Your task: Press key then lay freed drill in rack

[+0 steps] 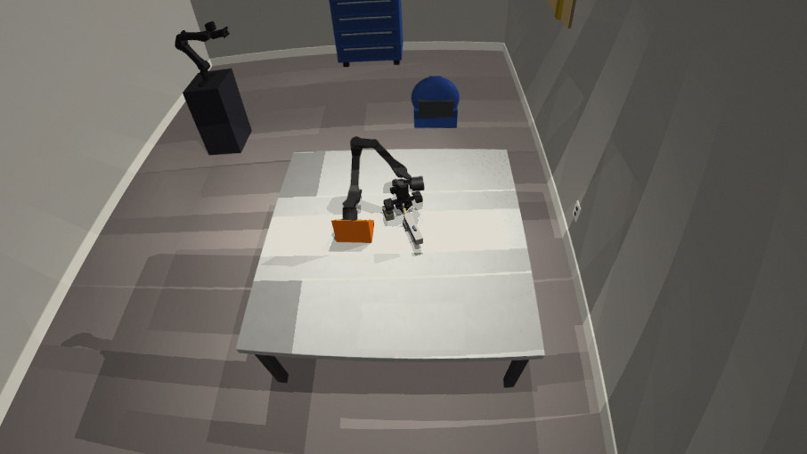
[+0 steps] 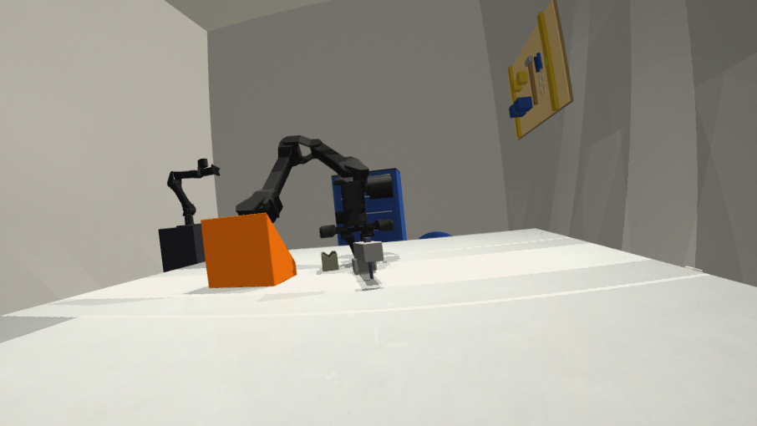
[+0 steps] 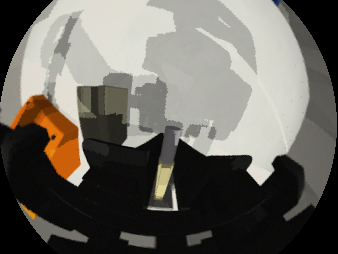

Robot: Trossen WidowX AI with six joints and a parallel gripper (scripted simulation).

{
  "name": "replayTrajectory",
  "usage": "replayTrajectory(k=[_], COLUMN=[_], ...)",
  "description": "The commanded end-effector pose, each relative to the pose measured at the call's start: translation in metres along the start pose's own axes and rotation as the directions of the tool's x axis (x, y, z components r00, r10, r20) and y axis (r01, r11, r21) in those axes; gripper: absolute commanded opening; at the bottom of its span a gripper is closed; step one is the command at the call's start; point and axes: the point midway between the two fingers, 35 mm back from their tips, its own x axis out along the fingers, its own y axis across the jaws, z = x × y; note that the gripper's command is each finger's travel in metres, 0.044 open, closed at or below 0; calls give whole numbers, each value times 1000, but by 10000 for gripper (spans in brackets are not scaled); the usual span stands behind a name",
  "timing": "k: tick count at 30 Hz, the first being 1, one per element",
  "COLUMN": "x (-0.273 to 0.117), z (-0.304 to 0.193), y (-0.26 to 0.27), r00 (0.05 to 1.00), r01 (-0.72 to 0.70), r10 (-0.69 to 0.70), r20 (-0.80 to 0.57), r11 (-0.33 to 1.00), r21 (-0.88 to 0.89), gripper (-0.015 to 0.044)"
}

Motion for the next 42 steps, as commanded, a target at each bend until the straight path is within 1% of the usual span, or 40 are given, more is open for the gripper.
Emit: replayTrajectory(k=[1,35,42], x=[0,3,0], z=[6,58,55], y=[1,1,3], r00=[1000,1000,1000], r01=[1,2,2], r10=[-1,-2,-2], r20=[-4,-2,-2], r11=[1000,1000,1000], r21=[3,3,3], gripper=[0,0,0])
